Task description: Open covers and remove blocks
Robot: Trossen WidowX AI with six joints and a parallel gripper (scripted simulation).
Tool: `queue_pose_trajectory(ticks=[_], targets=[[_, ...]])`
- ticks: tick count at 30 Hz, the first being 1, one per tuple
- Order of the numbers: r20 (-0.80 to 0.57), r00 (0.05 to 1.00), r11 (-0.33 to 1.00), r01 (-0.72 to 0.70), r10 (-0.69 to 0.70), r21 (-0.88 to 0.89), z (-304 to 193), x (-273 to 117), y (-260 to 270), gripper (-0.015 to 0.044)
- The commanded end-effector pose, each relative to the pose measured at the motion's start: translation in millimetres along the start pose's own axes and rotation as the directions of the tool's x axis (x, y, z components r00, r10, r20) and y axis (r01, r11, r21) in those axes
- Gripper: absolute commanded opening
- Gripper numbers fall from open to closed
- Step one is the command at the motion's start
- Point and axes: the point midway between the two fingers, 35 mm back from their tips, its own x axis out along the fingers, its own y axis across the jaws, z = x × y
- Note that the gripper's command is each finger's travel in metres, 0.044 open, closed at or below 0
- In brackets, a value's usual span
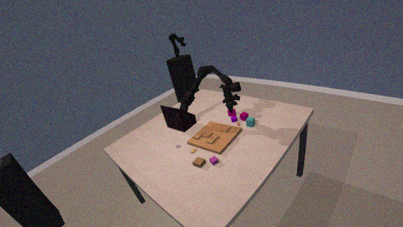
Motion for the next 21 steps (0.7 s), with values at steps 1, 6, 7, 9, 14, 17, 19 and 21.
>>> queue_pose_trajectory(ticks=[1, 6, 7, 9, 14, 17, 19, 21], targets=[[-0.011, 0.999, 0.99, -0.038, 0.04, 0.139, -20, 7, -5, 0.0], [-0.02, 0.995, 0.943, -0.084, 0.096, 0.323, -45, 16, -9, 0.0], [-0.02, 0.994, 0.928, -0.093, 0.107, 0.361, -51, 18, -9, 0.0], [-0.02, 0.991, 0.894, -0.109, 0.13, 0.435, -61, 22, -10, 0.0], [-0.011, 0.982, 0.783, -0.142, 0.187, 0.606, -87, 29, -10, 0.0], [0.001, 0.975, 0.697, -0.158, 0.22, 0.7, -102, 33, -9, 0.0], [0.009, 0.971, 0.642, -0.165, 0.239, 0.749, -110, 35, -8, 0.0], [0.012, 0.969, 0.623, -0.167, 0.245, 0.764, -113, 36, -8, 0.0]])
